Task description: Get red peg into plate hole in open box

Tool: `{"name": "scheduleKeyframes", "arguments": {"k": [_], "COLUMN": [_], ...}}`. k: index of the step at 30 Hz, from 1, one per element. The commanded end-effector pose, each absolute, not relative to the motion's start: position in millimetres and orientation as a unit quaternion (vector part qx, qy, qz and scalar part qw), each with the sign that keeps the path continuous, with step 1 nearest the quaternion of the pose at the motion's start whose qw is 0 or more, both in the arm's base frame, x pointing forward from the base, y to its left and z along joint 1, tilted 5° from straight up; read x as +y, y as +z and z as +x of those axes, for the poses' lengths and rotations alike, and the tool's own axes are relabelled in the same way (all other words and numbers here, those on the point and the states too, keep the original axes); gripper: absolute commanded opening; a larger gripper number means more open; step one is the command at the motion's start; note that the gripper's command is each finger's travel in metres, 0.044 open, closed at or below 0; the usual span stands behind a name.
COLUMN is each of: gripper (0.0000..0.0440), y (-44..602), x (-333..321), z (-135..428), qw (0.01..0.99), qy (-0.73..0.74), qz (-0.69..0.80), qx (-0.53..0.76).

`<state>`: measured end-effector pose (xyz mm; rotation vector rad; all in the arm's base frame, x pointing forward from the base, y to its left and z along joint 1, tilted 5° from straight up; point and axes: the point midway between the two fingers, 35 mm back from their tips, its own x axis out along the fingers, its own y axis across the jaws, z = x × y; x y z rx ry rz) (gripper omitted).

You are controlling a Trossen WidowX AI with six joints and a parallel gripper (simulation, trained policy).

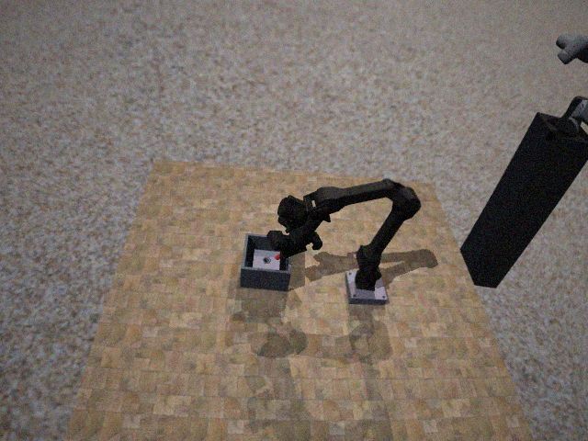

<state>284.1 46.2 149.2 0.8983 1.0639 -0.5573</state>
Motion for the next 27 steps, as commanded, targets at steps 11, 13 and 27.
{"name": "scheduleKeyframes", "arguments": {"k": [11, 13, 27], "gripper": [0.0021, 0.0025, 0.0035], "y": [136.5, 134.2, 104.3], "x": [26.3, 24.2, 14.3], "z": [310.3, 313.3, 328.4], "qw": [0.72, 0.718, 0.701], "qy": [-0.273, -0.275, -0.295], "qz": [0.42, 0.421, 0.404], "qx": [0.48, 0.482, 0.508]}}
